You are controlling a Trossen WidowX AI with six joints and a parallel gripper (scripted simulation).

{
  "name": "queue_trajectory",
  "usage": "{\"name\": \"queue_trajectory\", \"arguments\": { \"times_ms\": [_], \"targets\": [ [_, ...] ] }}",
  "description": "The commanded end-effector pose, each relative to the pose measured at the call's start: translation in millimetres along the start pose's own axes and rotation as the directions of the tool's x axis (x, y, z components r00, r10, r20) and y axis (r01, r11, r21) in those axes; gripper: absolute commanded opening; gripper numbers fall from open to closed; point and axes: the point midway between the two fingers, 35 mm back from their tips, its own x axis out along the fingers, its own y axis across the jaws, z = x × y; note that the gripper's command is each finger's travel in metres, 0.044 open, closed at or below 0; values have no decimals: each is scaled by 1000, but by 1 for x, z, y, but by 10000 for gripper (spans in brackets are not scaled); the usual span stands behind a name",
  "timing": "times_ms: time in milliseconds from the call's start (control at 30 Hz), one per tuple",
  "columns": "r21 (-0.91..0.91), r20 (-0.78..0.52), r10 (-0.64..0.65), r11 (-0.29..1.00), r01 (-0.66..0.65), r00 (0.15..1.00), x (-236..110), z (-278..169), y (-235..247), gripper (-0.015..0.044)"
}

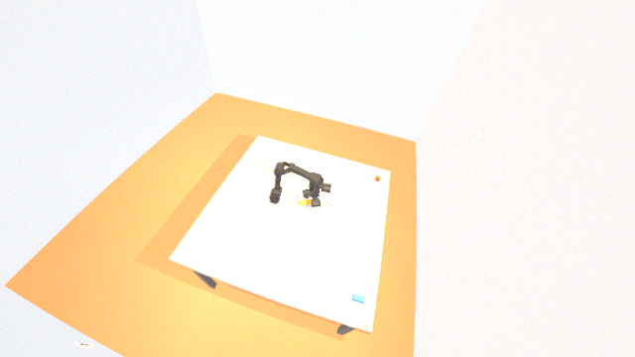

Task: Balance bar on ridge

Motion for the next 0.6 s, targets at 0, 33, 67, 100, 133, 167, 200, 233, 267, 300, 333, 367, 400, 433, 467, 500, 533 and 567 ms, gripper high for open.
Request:
{"name": "queue_trajectory", "arguments": {
  "times_ms": [0,33,67,100,133,167,200,233,267,300,333,367,400,433,467,500,533,567],
  "targets": [
    [3,0,2,1000,-2,1000,1,0,0,0],
    [3,0,2,1000,-2,1000,1,0,0,0],
    [3,0,2,1000,-2,1000,1,0,0,0],
    [3,0,2,1000,-2,1000,1,0,0,0],
    [3,0,2,1000,-2,1000,1,0,0,0],
    [3,0,2,1000,-2,1000,1,0,0,0],
    [3,0,2,1000,-2,1000,1,0,0,0],
    [3,0,2,1000,-2,1000,2,0,0,0],
    [3,0,2,1000,-2,1000,2,0,0,0],
    [3,0,2,1000,-2,1000,2,0,0,0],
    [3,0,2,1000,-2,1000,2,0,0,0],
    [3,0,2,1000,-2,1000,2,0,0,0],
    [3,0,2,1000,-2,1000,2,0,0,0],
    [3,0,2,1000,-2,1000,2,0,0,0],
    [3,0,2,1000,-2,1000,2,0,0,0],
    [3,0,2,1000,-2,1000,2,0,0,0],
    [3,0,2,1000,-2,1000,2,0,0,0],
    [3,0,2,1000,-2,1000,2,0,0,0]
  ]
}}
